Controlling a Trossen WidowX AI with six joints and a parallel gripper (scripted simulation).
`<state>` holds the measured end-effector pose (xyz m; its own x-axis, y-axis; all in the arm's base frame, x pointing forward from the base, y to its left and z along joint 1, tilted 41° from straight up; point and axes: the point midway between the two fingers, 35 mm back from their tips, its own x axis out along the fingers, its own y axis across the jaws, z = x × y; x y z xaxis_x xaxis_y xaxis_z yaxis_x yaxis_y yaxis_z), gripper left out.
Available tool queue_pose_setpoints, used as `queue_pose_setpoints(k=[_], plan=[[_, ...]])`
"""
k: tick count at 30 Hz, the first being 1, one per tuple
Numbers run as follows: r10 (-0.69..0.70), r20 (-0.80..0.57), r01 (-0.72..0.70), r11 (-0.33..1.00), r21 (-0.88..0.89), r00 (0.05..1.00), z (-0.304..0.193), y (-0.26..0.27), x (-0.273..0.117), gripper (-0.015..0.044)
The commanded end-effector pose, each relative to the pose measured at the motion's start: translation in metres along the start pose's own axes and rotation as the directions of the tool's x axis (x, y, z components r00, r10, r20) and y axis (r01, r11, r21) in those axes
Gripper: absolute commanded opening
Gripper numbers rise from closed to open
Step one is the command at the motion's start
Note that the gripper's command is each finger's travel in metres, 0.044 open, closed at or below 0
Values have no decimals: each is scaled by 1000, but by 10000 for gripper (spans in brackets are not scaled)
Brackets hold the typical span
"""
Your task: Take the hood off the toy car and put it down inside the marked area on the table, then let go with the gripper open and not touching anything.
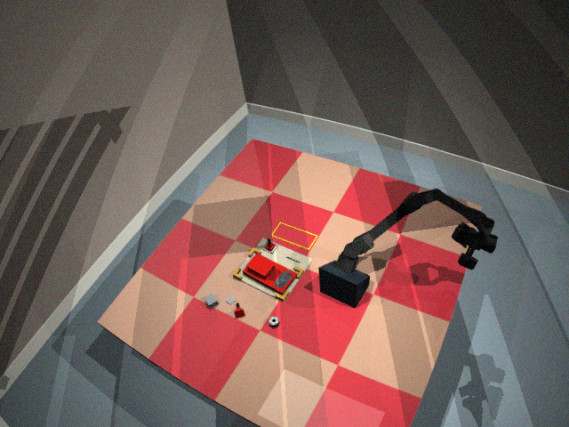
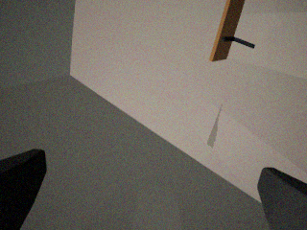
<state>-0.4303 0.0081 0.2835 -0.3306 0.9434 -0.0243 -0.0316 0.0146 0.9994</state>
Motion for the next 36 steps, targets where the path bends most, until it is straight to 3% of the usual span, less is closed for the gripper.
queue_pose_setpoints(k=[1,5,17,26,36], plan=[[-1,-2,1,1000,3,1000,0,0,-1,440],[-22,-47,25,997,71,999,-5,-1,-19,440],[-146,-327,278,872,403,933,-20,-4,-132,440],[-234,-529,528,673,517,816,-12,-7,-218,440],[-324,-718,781,375,500,616,15,-8,-312,440]])
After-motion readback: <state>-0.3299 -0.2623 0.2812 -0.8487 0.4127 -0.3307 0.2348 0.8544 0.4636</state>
